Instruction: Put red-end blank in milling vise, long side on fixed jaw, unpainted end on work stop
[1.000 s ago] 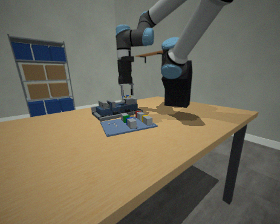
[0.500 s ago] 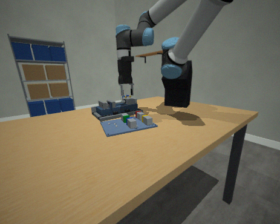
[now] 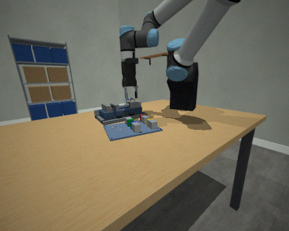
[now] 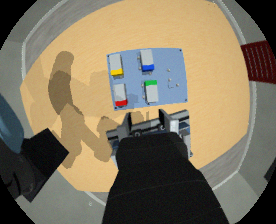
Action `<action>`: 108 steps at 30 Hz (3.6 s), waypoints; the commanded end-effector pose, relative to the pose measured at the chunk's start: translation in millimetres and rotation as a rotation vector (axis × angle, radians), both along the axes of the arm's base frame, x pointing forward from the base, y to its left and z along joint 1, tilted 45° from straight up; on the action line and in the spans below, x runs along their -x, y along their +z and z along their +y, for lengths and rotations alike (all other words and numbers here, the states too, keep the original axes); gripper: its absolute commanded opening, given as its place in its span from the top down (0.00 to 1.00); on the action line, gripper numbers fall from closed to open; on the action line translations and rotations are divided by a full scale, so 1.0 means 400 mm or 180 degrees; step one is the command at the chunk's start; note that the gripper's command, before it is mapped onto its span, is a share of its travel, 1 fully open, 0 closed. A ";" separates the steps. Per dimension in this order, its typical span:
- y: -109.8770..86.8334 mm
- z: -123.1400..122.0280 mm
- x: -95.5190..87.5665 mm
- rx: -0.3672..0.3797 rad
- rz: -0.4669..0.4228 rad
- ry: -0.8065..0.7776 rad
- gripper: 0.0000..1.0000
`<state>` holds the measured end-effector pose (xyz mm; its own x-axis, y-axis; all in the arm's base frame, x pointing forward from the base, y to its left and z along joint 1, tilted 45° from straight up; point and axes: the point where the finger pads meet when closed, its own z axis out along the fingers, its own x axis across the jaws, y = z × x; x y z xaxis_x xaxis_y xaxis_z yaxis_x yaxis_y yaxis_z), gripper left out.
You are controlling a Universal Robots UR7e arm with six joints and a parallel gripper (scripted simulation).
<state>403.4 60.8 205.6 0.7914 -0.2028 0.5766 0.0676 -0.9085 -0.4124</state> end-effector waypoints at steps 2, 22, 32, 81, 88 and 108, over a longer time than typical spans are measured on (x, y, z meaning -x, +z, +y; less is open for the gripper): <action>0.001 0.000 0.000 0.0001 -0.0002 0.0000 0.00; 0.001 0.000 0.000 0.0001 -0.0002 0.0000 0.00; 0.099 0.012 0.075 -0.0002 0.0003 0.0005 0.00; 0.391 0.049 0.306 -0.0002 0.0004 0.0006 0.00; 0.391 0.049 0.306 -0.0002 0.0004 0.0006 0.00; 0.372 0.047 0.297 -0.0003 0.0004 0.0006 0.00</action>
<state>287.2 77.9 355.1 0.8098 -0.1961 0.5530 0.0631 -0.9079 -0.4143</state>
